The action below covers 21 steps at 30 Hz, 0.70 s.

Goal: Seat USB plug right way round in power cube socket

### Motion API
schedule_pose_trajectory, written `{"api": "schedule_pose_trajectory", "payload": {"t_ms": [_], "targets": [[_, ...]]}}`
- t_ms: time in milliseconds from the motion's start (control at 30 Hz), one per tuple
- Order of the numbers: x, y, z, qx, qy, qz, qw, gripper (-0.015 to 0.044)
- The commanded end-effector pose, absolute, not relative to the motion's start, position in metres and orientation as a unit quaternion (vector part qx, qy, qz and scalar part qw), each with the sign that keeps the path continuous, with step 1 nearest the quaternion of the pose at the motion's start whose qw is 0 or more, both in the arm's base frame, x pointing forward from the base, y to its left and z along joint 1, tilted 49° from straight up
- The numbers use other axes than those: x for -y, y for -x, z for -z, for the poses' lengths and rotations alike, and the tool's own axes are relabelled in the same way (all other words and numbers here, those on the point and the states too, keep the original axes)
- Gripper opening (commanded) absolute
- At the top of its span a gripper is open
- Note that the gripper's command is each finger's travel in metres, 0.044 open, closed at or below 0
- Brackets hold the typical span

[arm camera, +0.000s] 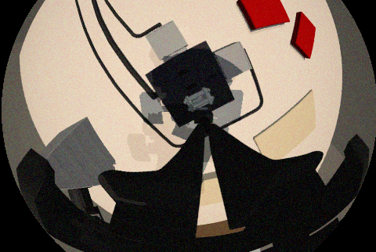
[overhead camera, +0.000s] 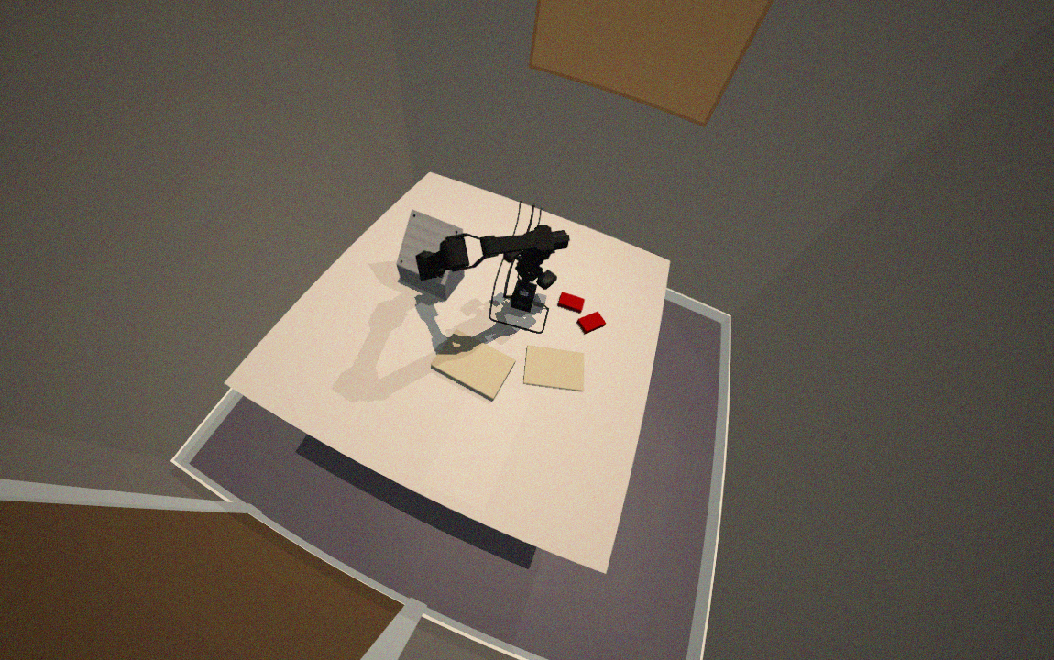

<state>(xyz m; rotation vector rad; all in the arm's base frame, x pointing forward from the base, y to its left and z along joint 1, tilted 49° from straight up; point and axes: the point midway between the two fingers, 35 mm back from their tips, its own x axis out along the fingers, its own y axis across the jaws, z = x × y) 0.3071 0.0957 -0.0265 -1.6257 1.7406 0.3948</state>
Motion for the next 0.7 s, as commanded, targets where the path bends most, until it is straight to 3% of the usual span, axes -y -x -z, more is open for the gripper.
{"api": "schedule_pose_trajectory", "payload": {"t_ms": [0,467,667], "targets": [[-0.0956,-0.3073,0.0268,-0.665,0.646,-0.187,0.324,0.0000],[-0.0956,-0.3073,0.0269,-0.621,0.694,-0.303,0.202,0.0000],[-0.0956,-0.3073,0.0269,-0.618,0.696,-0.309,0.196,0.0000]]}}
